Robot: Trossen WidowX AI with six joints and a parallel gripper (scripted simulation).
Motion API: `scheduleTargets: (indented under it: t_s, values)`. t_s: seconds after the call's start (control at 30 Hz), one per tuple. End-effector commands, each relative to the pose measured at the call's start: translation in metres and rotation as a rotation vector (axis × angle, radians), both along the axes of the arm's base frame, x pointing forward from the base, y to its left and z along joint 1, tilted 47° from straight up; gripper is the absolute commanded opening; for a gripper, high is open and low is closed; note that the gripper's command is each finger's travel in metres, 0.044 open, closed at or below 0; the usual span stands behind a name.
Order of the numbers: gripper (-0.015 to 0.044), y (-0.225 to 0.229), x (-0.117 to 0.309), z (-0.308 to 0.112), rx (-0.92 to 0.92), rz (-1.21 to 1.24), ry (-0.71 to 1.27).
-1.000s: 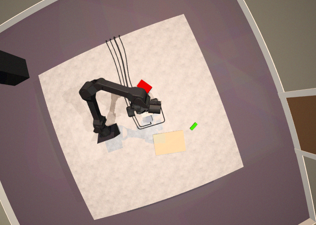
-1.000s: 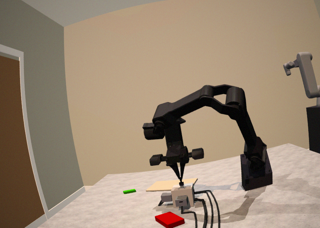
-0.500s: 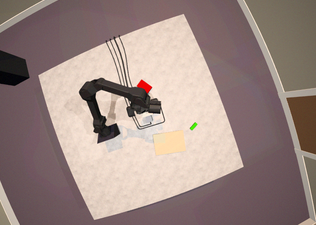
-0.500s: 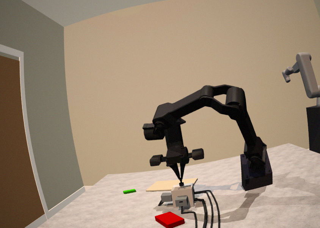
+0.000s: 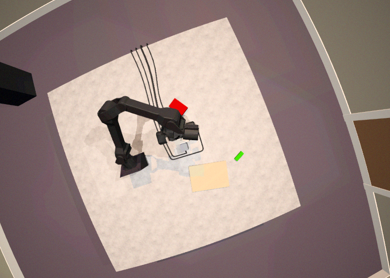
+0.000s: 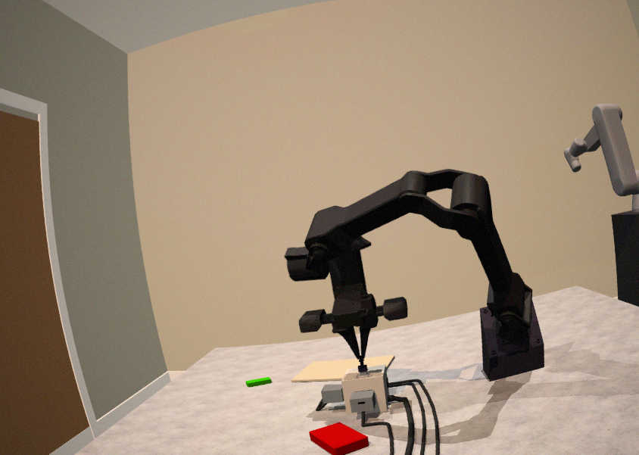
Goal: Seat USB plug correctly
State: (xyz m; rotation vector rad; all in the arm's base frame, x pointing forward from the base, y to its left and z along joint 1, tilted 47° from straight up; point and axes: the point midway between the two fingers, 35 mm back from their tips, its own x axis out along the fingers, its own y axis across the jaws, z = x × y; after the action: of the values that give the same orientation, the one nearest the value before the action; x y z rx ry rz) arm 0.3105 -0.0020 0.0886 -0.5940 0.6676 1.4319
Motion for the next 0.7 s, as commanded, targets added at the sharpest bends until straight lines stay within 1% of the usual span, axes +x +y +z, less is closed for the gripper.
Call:
scheduleTargets:
  t_s: [0.0, 0.67]
  values:
    - [0.0, 0.0003, 0.0005, 0.0007, 0.0, -0.004, -0.004]
    - [0.0, 0.0021, 0.0006, -0.0009, 0.0, -0.004, -0.004]
